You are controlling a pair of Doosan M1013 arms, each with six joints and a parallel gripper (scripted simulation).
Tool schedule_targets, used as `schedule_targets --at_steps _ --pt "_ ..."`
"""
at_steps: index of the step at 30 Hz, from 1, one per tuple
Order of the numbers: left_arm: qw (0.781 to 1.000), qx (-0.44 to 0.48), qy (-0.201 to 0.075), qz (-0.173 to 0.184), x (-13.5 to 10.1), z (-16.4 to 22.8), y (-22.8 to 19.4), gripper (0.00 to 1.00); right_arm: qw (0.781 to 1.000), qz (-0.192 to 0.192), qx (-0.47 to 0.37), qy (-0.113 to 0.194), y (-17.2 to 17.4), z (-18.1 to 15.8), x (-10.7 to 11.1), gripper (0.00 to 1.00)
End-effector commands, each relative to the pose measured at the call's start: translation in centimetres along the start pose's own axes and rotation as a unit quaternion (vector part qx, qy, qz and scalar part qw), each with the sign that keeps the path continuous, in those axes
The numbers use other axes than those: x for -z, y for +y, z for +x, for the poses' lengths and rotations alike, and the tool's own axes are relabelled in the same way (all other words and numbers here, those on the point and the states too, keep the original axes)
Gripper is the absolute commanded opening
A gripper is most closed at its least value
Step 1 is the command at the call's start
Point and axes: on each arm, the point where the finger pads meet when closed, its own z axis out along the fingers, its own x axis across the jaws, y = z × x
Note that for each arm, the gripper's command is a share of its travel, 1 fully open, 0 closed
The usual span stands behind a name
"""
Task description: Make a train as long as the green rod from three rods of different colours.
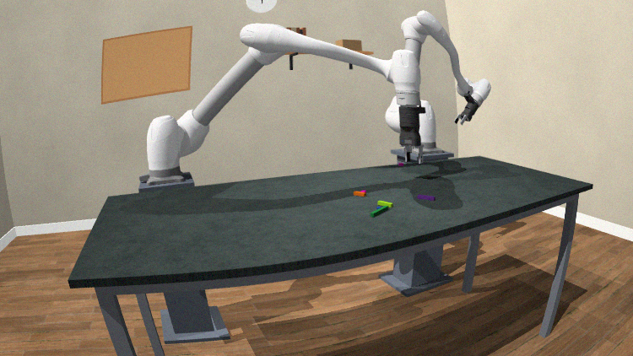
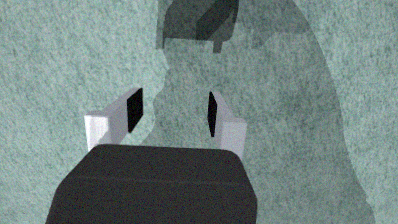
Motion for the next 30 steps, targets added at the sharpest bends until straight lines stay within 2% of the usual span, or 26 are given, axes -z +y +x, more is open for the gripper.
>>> schedule_targets --at_steps 1,11,13,14,20,28,30 --pt "1.000 0.000 0.000 0.000 0.0 0.0 0.0 1.00 0.996 -0.001 -0.084 0.002 1.7 1.5 0.2 1.00" --pt "1.000 0.000 0.000 0.000 0.0 0.0 0.0 1.00 0.966 -0.001 -0.259 0.002 6.0 4.6 0.3 1.00" --pt "1.000 0.000 0.000 0.000 0.0 0.0 0.0 1.00 0.966 -0.001 -0.259 0.002 6.0 4.6 0.3 1.00" --pt "1.000 0.000 0.000 0.000 0.0 0.0 0.0 1.00 0.951 -0.001 -0.309 0.002 7.3 5.4 0.3 1.00" --pt "1.000 0.000 0.000 0.000 0.0 0.0 0.0 1.00 0.916 -0.001 -0.400 0.002 9.9 6.9 0.3 1.00" --pt "1.000 0.000 0.000 0.000 0.0 0.0 0.0 1.00 0.851 0.000 -0.526 0.002 13.8 8.9 0.4 1.00" --pt "1.000 0.000 0.000 0.000 0.0 0.0 0.0 1.00 0.851 0.000 -0.526 0.002 13.8 8.9 0.4 1.00"
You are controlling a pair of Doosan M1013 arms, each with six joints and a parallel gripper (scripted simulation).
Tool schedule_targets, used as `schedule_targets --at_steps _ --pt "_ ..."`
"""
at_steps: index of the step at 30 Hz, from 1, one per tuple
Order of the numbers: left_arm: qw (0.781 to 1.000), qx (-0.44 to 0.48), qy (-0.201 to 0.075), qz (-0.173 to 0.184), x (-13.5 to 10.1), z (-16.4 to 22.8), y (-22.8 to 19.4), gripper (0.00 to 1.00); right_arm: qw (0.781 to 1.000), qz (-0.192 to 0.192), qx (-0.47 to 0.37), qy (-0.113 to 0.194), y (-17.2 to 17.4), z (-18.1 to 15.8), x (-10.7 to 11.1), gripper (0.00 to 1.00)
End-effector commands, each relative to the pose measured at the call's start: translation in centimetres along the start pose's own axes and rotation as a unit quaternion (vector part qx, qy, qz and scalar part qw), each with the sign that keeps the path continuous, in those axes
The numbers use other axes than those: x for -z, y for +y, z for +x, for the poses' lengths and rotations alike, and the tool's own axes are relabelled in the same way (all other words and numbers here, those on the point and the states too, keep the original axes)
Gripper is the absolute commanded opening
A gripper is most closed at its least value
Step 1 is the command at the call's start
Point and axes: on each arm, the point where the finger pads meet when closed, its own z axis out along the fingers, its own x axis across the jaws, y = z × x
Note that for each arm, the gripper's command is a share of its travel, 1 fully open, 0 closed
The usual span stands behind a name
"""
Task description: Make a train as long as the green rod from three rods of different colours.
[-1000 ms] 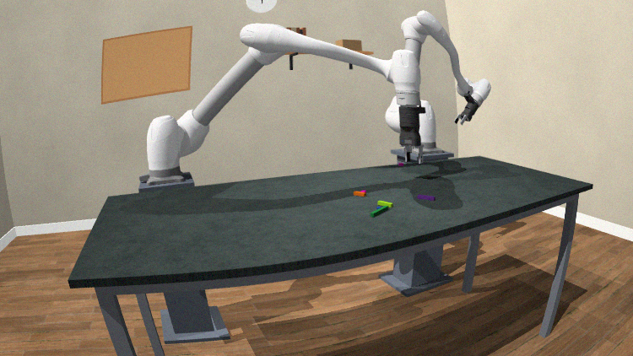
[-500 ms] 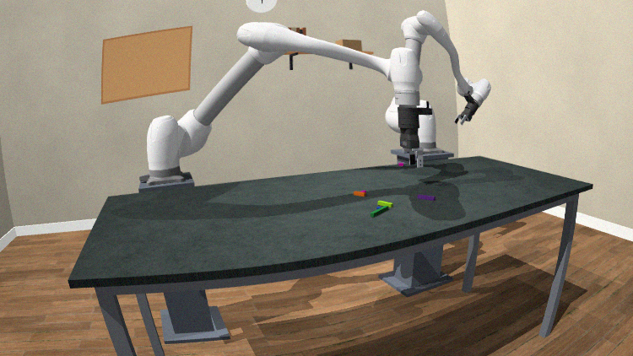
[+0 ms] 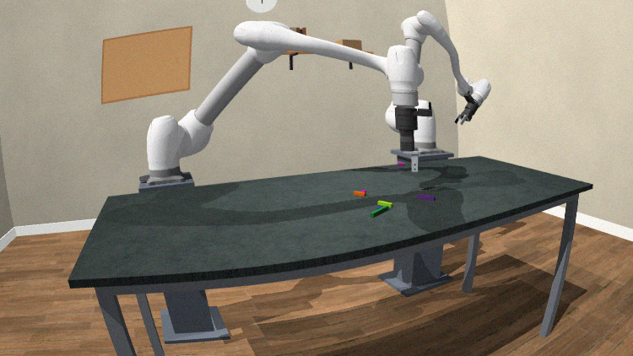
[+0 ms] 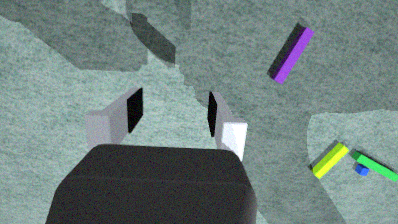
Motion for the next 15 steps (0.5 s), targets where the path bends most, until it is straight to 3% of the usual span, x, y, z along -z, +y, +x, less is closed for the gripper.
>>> schedule_targets --at_steps 1,8,15 --pt "1.000 0.000 0.000 0.000 0.0 0.0 0.0 1.00 0.996 0.001 -0.084 0.002 0.2 2.4 0.2 1.00" --pt "1.000 0.000 0.000 0.000 0.0 0.0 0.0 1.00 0.980 0.001 -0.198 0.002 0.8 5.9 0.2 1.00" --pt "1.000 0.000 0.000 0.000 0.0 0.0 0.0 1.00 0.948 0.001 -0.318 0.002 1.6 9.6 0.3 1.00"
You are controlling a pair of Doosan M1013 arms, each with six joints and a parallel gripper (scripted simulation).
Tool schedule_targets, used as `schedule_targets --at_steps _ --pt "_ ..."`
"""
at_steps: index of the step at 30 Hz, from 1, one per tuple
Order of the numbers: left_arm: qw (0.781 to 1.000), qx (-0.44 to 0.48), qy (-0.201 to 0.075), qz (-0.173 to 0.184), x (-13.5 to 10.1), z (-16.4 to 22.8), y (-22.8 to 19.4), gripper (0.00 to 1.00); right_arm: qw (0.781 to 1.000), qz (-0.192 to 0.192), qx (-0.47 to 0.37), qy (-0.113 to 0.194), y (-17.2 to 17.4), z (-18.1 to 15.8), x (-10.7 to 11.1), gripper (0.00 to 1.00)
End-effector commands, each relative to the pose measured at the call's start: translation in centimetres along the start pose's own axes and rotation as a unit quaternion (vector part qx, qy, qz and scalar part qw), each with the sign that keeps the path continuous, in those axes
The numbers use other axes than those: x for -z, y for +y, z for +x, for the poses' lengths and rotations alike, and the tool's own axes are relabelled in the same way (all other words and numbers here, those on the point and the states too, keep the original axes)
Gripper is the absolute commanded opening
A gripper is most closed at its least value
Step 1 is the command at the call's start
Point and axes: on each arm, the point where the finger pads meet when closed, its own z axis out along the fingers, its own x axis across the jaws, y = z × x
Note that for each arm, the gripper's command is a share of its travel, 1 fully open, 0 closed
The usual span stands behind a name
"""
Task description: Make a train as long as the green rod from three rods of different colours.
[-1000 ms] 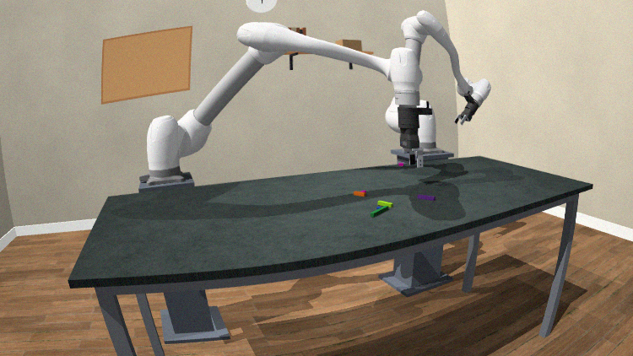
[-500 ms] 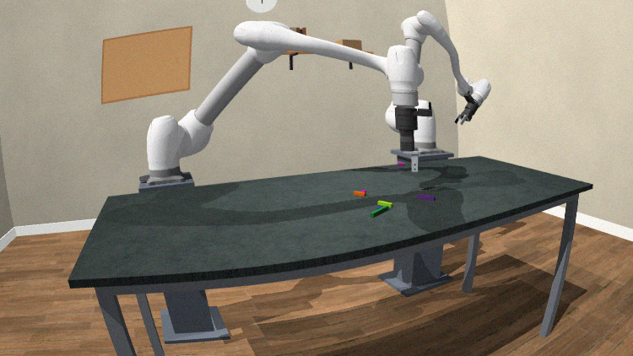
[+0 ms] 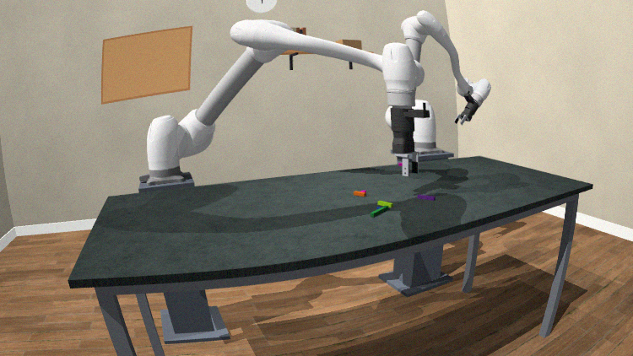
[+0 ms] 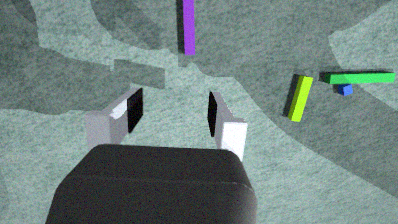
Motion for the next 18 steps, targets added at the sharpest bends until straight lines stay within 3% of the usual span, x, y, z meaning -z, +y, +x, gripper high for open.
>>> schedule_targets --at_steps 1,8,18 --pt "1.000 0.000 0.000 0.000 0.0 0.0 0.0 1.00 0.998 0.002 -0.066 0.002 -0.6 1.8 0.2 1.00" --pt "1.000 0.000 0.000 0.000 0.0 0.0 0.0 1.00 0.980 0.002 -0.197 0.001 -1.4 5.6 0.2 1.00" --pt "1.000 0.000 0.000 0.000 0.0 0.0 0.0 1.00 0.937 0.002 -0.350 0.001 -2.1 10.3 0.3 1.00"
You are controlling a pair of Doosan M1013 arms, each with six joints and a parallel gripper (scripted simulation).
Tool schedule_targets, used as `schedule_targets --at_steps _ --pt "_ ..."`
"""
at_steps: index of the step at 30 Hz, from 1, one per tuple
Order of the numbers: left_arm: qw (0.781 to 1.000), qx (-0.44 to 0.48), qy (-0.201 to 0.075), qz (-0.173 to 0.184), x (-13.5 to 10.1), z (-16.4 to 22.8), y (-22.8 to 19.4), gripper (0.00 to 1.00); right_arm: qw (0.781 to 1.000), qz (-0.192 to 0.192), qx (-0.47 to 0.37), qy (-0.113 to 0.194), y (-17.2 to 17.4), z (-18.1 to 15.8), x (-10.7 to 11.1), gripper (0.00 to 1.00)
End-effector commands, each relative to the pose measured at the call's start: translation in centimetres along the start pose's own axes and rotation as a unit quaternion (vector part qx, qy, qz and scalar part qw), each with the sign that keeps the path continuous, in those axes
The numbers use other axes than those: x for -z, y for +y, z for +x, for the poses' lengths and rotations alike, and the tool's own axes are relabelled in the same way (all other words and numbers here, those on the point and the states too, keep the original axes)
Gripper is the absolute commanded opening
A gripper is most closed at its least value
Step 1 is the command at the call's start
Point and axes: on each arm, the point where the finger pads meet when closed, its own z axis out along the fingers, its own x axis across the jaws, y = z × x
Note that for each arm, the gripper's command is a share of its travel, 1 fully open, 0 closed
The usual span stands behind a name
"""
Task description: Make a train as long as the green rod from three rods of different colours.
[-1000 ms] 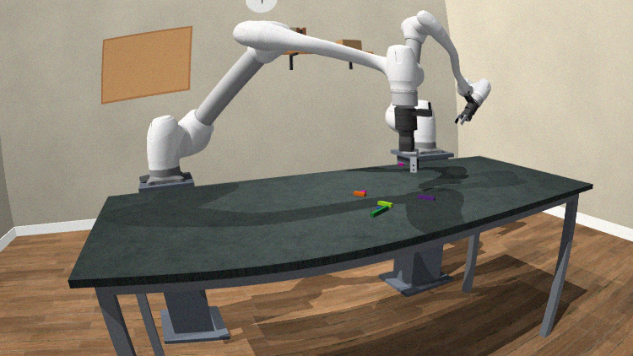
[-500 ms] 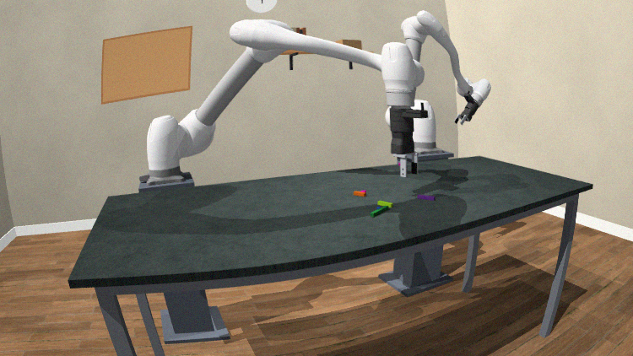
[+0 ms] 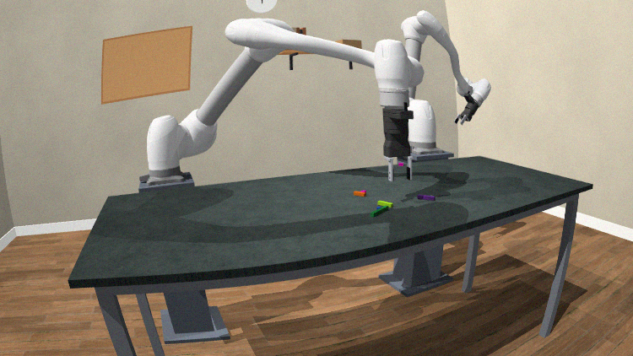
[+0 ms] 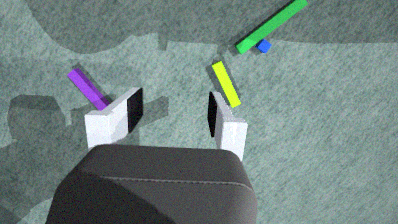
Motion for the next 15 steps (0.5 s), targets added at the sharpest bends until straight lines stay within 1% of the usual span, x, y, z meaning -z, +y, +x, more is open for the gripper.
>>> schedule_targets --at_steps 1,3,9,15 --pt "1.000 0.000 0.000 0.000 0.0 0.0 0.0 1.00 0.999 0.002 -0.048 0.001 -0.9 0.9 0.2 1.00" --pt "1.000 0.000 0.000 0.000 0.0 0.0 0.0 1.00 0.994 0.002 -0.113 0.000 -2.1 2.3 0.2 1.00" --pt "1.000 0.000 0.000 0.000 0.0 0.0 0.0 1.00 0.977 0.002 -0.212 0.000 -3.9 4.5 0.2 1.00" --pt "1.000 0.000 0.000 0.000 0.0 0.0 0.0 1.00 0.949 0.002 -0.315 0.000 -5.6 6.8 0.3 1.00"
